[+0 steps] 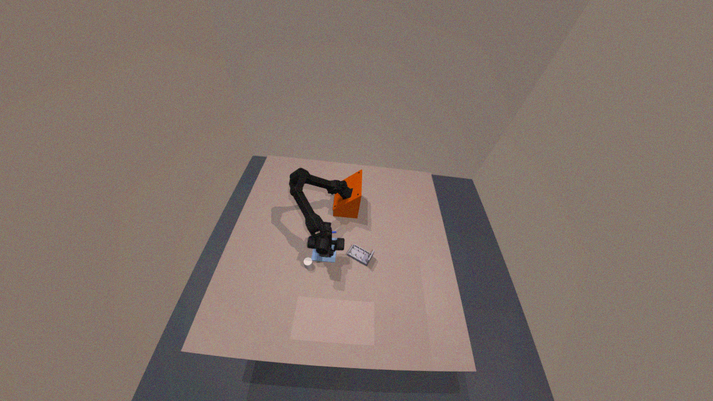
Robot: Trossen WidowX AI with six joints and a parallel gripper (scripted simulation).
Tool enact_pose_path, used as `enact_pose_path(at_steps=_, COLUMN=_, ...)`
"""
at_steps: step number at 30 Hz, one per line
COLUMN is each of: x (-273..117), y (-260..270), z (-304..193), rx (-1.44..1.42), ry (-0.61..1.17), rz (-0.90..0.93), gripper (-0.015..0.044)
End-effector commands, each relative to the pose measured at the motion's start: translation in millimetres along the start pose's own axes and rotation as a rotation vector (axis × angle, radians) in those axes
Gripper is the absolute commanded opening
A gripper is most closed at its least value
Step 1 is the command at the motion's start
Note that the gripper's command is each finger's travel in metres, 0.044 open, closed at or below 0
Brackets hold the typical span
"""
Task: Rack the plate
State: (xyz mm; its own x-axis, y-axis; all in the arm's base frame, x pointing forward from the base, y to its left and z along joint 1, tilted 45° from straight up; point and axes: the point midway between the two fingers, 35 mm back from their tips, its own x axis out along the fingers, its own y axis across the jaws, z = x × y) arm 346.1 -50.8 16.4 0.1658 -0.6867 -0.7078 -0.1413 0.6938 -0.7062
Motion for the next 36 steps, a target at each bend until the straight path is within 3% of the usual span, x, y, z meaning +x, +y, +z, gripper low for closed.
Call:
enact_pose_path(at_steps=1, x=10, y=0, z=-3, rx=-0.009, ry=0.009, rz=-0.005, gripper=0.0400)
enact_pose_path(at_steps=16, x=31, y=0, z=-6, rx=-0.009, ry=0.010, rz=-0.008, gripper=0.0400)
enact_pose_path(at_steps=18, x=31, y=0, z=-6, rx=-0.009, ry=0.010, rz=-0.008, gripper=0.0352)
enact_pose_path(at_steps=26, x=31, y=0, z=-6, rx=-0.009, ry=0.010, rz=-0.008, gripper=0.0352)
enact_pose_path(at_steps=36, x=31, y=0, z=-6, rx=-0.009, ry=0.010, rz=-0.008, gripper=0.0285)
